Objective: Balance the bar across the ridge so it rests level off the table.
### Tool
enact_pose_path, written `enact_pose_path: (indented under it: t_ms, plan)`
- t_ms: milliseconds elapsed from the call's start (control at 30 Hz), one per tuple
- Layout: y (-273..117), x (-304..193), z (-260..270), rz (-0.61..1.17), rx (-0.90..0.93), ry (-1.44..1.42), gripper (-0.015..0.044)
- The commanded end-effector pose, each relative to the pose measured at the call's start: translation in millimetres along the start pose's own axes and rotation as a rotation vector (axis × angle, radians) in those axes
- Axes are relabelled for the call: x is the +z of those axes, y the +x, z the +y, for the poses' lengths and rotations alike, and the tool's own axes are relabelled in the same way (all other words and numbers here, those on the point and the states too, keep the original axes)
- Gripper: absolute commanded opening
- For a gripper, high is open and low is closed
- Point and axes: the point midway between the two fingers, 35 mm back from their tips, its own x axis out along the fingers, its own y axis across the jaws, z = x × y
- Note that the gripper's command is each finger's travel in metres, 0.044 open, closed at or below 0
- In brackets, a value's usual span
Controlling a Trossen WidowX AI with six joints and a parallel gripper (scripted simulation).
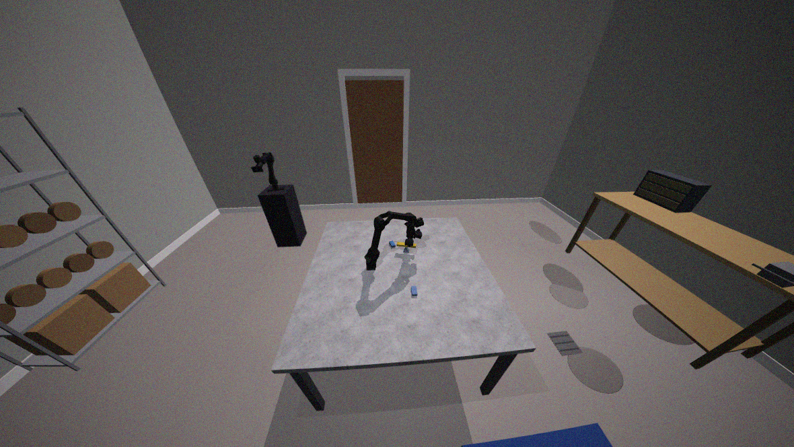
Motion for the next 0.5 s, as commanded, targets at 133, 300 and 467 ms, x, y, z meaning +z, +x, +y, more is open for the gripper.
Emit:
enact_pose_path:
  t_ms: [133,300,467]
  plan:
    - [0.8,0.2,-0.5,0.001,-0.005,0.003,0.0]
    - [-0.2,0.1,0.0,0.0,0.0,0.0,0.0]
    - [-0.2,0.1,0.0,0.0,0.0,0.0,0.0]
